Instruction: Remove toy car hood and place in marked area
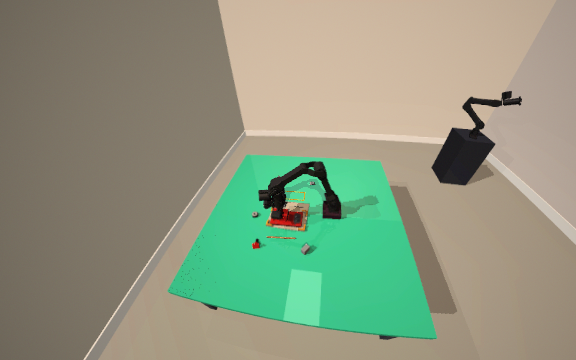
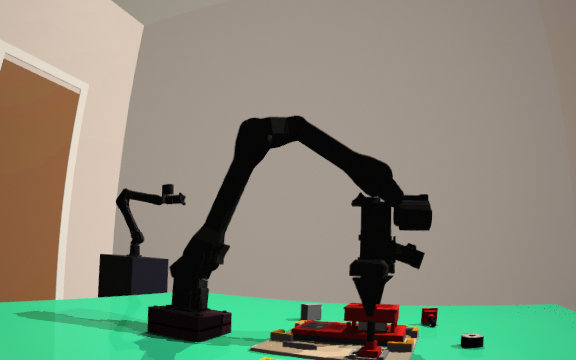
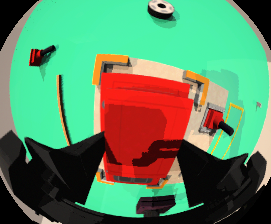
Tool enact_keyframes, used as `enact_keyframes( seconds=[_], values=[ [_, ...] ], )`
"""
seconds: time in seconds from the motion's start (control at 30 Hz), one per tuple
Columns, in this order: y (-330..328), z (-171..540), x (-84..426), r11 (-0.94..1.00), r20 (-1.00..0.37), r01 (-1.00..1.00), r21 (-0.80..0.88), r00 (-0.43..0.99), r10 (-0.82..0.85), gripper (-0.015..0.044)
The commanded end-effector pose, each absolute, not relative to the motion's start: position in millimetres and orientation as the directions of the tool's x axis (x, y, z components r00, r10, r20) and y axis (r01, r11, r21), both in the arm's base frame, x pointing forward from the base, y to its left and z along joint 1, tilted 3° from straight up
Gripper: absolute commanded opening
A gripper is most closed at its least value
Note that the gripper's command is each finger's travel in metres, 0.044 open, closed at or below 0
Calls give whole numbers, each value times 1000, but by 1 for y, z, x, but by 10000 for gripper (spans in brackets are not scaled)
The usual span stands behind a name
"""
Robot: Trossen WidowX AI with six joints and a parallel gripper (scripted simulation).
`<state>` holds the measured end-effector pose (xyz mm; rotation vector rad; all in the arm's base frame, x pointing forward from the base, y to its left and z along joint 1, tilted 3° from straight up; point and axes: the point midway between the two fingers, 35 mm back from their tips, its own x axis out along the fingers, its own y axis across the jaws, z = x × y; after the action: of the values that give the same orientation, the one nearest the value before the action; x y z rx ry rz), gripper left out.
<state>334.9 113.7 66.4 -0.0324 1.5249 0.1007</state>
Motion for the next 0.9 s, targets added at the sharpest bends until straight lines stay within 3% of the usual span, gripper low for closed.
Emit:
enact_keyframes(
  seconds=[0.0,0.87],
  values=[
    [114,73,338,995,-997,-89,45,55,50,0],
    [99,112,336,996,-998,-84,41,44,45,0]
  ],
)
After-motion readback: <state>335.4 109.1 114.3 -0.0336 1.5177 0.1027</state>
